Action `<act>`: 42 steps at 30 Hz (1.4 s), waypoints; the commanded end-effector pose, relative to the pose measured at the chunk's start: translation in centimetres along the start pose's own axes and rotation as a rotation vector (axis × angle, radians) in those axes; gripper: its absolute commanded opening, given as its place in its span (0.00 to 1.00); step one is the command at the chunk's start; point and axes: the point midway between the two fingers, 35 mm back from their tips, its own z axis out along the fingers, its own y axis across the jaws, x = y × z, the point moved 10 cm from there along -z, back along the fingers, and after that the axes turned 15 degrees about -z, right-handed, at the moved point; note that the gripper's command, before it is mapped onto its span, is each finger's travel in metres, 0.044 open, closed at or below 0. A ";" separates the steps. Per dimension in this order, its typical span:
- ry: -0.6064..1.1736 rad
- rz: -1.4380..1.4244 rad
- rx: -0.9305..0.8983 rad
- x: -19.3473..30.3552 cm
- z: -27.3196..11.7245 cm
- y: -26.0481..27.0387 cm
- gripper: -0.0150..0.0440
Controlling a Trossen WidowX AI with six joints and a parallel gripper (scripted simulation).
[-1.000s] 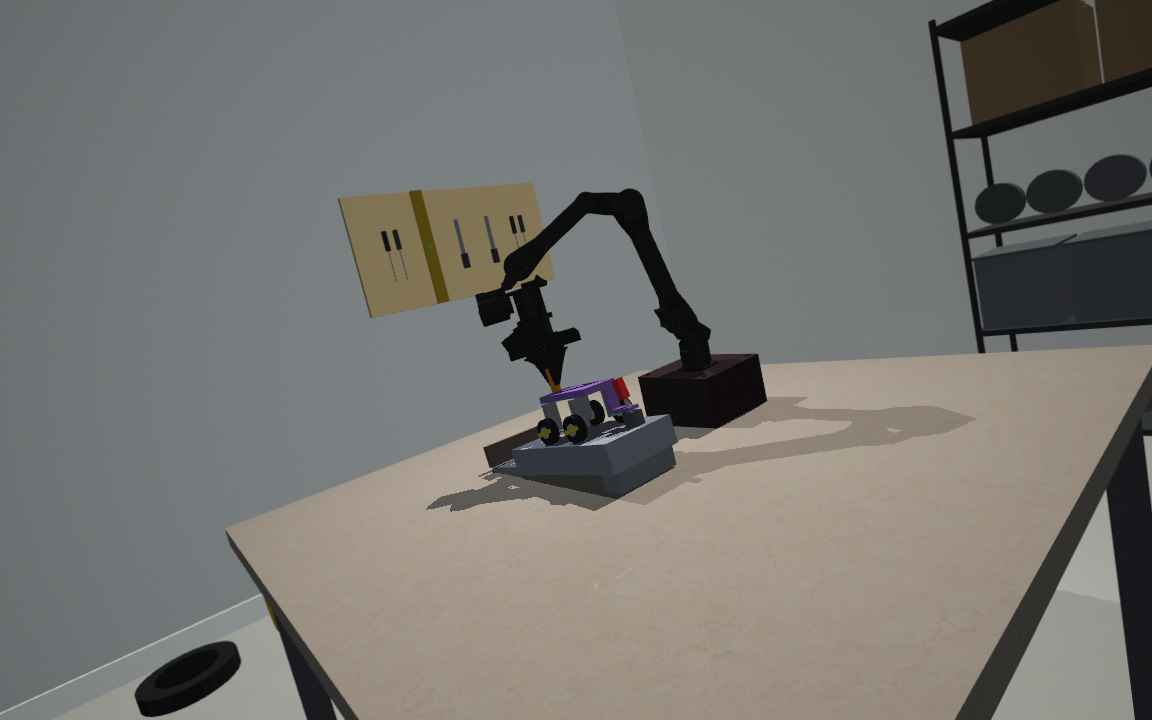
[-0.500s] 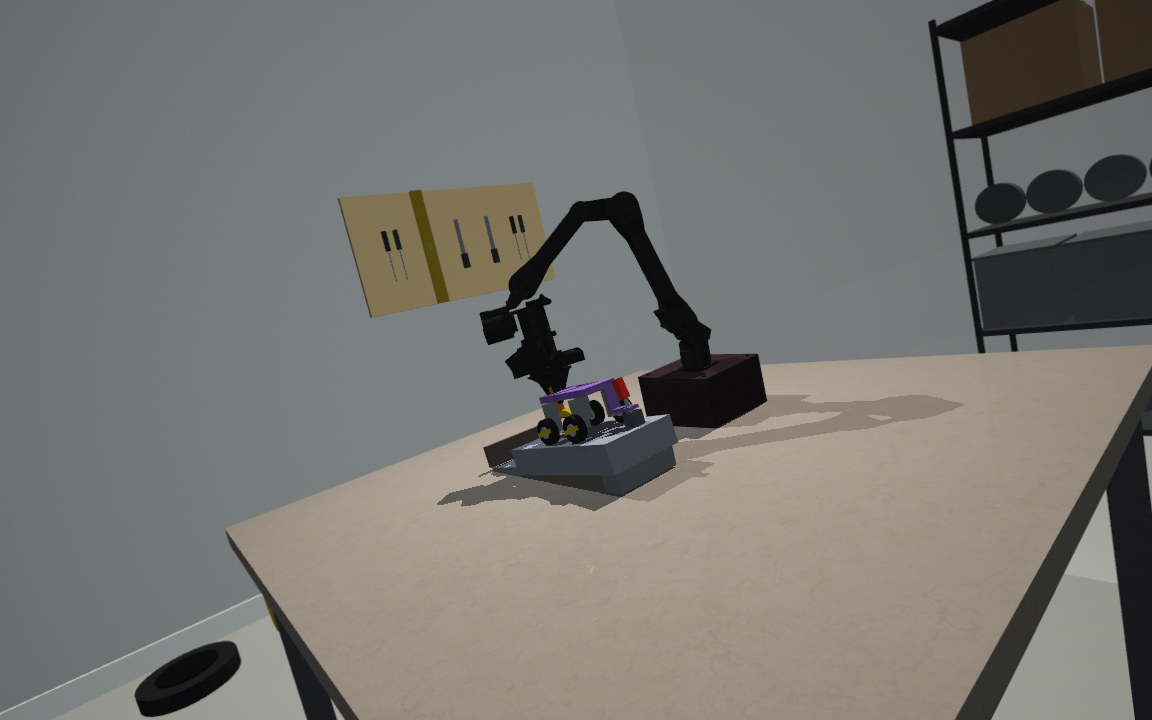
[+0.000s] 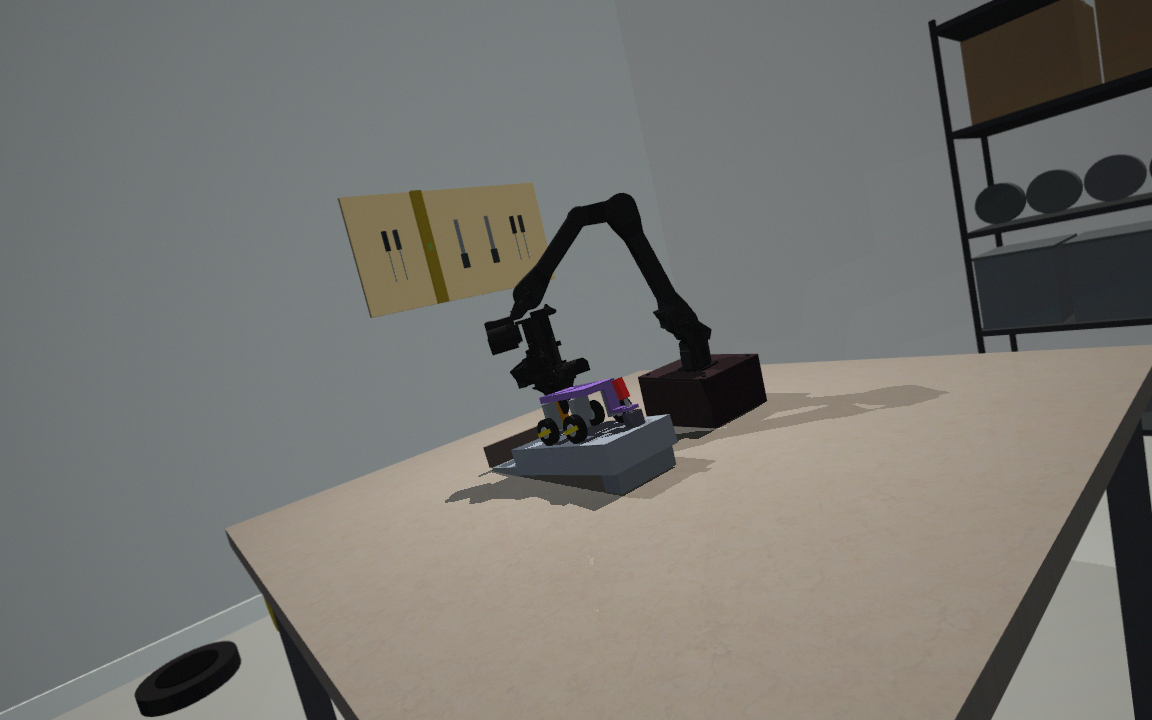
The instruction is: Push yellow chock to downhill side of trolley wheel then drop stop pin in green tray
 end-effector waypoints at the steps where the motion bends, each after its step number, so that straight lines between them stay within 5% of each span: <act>1: -0.004 0.002 -0.003 -0.1 0.0 0.4 0.25; 35: -0.001 0.000 0.001 -0.8 -0.2 2.7 0.25; 42: -0.001 0.000 0.001 -0.8 -0.2 2.7 0.57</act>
